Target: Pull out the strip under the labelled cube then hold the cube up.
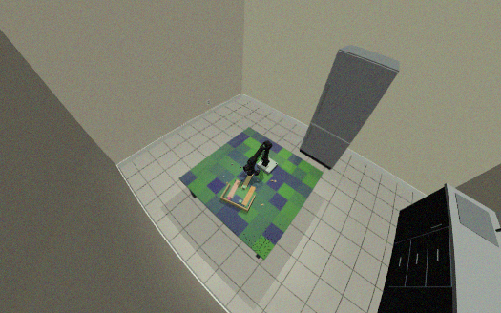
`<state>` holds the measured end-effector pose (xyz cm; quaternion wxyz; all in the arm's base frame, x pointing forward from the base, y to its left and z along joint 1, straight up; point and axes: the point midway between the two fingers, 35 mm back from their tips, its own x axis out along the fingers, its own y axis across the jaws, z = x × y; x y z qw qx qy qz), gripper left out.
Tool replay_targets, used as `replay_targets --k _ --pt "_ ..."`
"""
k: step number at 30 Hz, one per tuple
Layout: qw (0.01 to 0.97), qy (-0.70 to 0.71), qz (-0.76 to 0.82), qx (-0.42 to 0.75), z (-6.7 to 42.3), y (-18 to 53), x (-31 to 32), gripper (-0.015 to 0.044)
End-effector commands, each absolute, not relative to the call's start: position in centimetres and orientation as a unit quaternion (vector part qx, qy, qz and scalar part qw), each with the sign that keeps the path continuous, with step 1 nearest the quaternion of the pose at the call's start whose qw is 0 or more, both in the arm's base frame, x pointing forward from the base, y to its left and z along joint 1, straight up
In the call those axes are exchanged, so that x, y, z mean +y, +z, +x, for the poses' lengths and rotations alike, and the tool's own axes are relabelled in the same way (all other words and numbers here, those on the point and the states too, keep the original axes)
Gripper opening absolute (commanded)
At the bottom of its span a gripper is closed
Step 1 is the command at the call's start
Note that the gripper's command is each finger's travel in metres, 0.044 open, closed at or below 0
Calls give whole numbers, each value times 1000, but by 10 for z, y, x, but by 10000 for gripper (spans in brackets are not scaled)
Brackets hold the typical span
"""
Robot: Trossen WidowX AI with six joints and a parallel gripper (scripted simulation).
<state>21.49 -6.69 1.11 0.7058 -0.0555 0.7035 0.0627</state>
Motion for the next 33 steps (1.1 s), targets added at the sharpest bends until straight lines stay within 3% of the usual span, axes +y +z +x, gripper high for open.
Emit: replay_targets --k 1,3,8,20,33 --pt "712 58 -59 697 222 38 -69 0" --pt "712 58 -59 697 222 38 -69 0" --pt "703 127 -129 687 247 40 -63 131" --pt "704 129 -131 686 291 46 -51 440" --pt "705 129 -131 685 341 54 -38 440"
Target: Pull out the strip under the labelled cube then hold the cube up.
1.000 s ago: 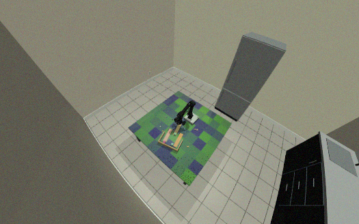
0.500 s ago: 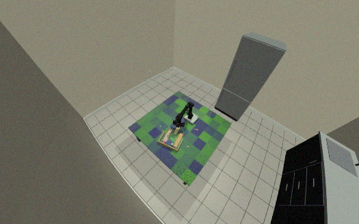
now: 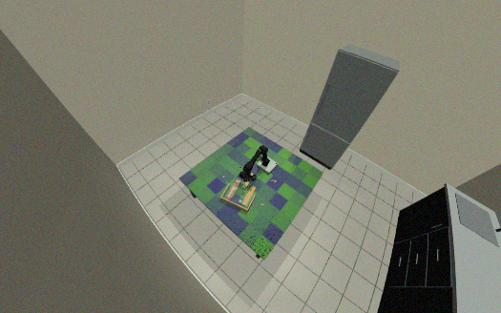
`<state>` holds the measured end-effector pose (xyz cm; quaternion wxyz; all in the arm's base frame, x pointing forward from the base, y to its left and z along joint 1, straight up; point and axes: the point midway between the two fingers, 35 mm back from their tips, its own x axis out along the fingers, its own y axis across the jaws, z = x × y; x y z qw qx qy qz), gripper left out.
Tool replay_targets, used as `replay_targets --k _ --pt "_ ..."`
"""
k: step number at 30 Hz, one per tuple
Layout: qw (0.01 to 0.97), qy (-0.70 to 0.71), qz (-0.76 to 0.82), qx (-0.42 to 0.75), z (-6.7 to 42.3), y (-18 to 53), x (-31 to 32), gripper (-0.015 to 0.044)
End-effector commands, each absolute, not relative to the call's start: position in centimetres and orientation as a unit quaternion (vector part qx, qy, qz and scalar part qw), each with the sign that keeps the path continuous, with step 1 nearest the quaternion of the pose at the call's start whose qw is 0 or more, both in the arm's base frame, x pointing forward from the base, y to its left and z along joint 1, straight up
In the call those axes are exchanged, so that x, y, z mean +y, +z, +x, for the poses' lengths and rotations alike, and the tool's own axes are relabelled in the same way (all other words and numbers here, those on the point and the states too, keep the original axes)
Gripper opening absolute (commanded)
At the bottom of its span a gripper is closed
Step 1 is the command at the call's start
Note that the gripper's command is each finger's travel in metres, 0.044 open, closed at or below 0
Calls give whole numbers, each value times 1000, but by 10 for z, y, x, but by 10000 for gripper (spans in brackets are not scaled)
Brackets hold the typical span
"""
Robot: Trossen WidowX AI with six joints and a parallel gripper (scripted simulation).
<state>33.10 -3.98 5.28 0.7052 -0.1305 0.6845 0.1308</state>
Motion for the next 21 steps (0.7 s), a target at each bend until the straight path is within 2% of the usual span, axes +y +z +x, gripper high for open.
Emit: replay_targets --k 1,19,21 --pt "706 129 -130 684 346 55 -37 440" --pt "707 129 -130 683 413 66 -22 440" --pt "707 129 -130 683 413 65 -22 387"
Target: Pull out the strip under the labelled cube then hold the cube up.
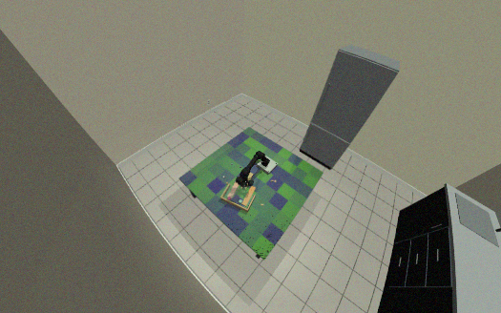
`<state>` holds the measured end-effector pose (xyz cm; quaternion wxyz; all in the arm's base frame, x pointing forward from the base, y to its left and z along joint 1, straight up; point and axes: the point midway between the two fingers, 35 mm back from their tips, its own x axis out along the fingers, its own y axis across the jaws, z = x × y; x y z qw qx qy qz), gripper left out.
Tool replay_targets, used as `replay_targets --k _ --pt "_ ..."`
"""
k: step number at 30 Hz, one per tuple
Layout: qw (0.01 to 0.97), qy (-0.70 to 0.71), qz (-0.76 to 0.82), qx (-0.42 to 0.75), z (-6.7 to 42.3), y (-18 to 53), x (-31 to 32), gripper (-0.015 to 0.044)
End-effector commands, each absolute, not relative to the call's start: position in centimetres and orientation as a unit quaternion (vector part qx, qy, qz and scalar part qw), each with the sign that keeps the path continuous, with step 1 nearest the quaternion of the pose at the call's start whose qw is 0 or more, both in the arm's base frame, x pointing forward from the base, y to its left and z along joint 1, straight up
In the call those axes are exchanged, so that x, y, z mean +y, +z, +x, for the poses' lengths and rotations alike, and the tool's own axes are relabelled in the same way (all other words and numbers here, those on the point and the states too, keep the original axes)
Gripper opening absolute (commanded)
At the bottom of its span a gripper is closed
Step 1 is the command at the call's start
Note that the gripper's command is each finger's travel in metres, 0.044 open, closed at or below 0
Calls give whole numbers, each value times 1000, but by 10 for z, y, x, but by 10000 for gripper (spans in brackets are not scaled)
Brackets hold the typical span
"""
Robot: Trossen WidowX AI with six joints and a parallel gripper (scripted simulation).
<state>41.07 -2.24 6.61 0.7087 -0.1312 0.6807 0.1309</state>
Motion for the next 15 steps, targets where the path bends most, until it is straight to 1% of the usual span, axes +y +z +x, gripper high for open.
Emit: replay_targets --k 1,5,15 --pt "707 129 -130 683 413 64 -22 361" --pt "707 129 -130 683 414 58 -22 256" --pt "707 129 -130 683 415 41 -22 250"
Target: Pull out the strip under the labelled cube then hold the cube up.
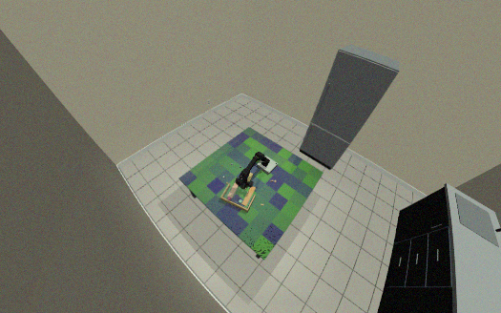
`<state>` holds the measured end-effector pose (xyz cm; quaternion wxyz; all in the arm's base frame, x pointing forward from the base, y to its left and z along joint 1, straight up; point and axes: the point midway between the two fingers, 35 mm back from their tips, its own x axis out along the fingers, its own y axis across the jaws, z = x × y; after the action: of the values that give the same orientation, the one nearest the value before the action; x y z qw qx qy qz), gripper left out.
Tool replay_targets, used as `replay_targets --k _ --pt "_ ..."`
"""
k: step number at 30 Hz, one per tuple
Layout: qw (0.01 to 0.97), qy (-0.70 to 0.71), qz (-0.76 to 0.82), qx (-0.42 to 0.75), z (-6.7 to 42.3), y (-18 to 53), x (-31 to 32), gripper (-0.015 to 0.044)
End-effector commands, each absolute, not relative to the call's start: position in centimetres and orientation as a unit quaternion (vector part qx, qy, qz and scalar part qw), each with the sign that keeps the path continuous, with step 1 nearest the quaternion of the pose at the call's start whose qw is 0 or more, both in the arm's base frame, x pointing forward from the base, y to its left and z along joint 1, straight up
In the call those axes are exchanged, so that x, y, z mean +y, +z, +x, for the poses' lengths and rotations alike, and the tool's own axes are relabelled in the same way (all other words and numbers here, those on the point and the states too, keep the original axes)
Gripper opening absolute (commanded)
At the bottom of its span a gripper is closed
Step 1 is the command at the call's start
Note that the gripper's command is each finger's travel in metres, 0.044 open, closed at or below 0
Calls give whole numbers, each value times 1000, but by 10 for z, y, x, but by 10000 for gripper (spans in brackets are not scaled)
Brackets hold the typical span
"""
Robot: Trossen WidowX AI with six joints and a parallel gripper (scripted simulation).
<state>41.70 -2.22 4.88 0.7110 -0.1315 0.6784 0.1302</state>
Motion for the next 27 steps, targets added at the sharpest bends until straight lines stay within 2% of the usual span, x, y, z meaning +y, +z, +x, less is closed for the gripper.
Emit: replay_targets --k 1,24,27 --pt "707 129 -130 683 415 40 -23 250" --pt "707 129 -130 683 415 11 -23 250" --pt "709 131 -131 681 416 13 -22 171"
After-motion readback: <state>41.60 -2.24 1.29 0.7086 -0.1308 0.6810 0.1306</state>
